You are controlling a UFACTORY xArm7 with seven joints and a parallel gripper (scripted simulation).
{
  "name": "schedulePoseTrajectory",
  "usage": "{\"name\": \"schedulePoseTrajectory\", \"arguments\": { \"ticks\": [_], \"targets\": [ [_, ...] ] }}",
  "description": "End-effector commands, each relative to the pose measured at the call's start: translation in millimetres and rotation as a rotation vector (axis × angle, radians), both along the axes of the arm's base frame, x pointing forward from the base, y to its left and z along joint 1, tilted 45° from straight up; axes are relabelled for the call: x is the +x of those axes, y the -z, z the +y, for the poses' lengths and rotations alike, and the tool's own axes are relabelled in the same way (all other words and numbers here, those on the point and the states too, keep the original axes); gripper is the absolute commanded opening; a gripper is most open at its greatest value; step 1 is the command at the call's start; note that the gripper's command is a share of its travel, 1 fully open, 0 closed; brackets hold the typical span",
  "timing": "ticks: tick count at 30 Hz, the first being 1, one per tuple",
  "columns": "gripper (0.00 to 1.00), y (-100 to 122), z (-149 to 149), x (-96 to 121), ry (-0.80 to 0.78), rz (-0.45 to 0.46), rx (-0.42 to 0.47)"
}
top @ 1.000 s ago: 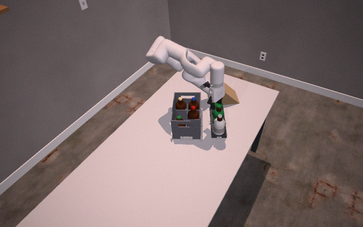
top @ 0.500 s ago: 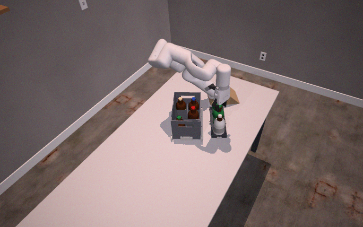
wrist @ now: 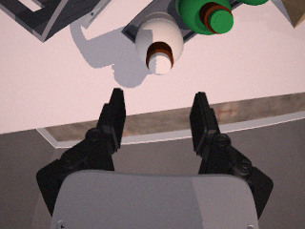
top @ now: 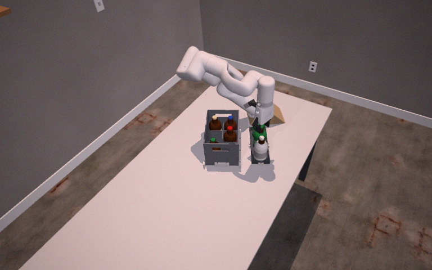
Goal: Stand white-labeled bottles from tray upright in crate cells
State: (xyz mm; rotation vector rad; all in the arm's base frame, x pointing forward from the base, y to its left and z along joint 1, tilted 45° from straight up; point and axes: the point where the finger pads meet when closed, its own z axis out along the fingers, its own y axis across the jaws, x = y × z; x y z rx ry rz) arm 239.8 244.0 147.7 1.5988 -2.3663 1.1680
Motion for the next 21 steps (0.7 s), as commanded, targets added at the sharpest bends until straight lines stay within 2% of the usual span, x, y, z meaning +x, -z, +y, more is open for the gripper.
{"name": "schedulePoseTrajectory", "arguments": {
  "ticks": [1, 21],
  "targets": [
    [0.65, -0.7, 1.6, -0.2, -0.003, -0.001, 0.003],
    [0.65, 7.4, -4.9, 4.1, -0.003, -0.001, 0.000]
  ]
}}
